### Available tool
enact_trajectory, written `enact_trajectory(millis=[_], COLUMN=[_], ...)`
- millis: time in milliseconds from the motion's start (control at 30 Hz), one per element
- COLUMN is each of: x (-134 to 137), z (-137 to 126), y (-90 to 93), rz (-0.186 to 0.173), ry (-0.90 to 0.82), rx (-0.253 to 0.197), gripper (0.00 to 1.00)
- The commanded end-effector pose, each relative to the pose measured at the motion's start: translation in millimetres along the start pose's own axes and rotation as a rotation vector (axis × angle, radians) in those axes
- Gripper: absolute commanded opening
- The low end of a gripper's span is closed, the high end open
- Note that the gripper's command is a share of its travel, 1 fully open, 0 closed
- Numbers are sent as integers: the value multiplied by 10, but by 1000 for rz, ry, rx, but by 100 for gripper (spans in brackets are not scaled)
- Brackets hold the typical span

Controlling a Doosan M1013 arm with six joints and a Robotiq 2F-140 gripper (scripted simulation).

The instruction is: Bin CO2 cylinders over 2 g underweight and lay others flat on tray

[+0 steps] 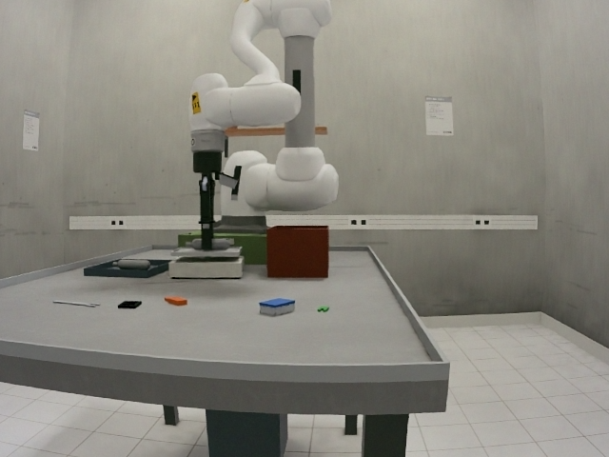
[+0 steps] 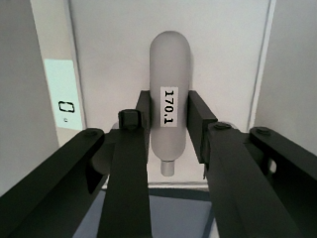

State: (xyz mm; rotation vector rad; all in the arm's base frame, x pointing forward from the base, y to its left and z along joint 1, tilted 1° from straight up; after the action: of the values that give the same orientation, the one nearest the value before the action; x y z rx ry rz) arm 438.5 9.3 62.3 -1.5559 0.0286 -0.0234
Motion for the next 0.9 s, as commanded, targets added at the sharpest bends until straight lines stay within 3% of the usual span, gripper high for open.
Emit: enact_trajectory(millis=[0, 33, 867], x=[5, 5, 5], z=[1, 1, 1], y=[-5, -5, -5], rz=[-1, -1, -1], ry=[0, 0, 0], rx=[0, 0, 0], gripper=[10, 39, 39])
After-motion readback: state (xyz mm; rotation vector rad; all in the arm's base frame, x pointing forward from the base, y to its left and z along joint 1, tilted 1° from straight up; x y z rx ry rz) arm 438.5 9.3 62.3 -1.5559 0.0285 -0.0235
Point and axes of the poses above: the point where the finger pads meet when closed, its own y axis out along the fingers, its own x axis across the jaws, z = x × y, the point moved 5 cm from there along -y, back along the fingers, and after that the axes turned 13 degrees about y, right-handed, at the moved point
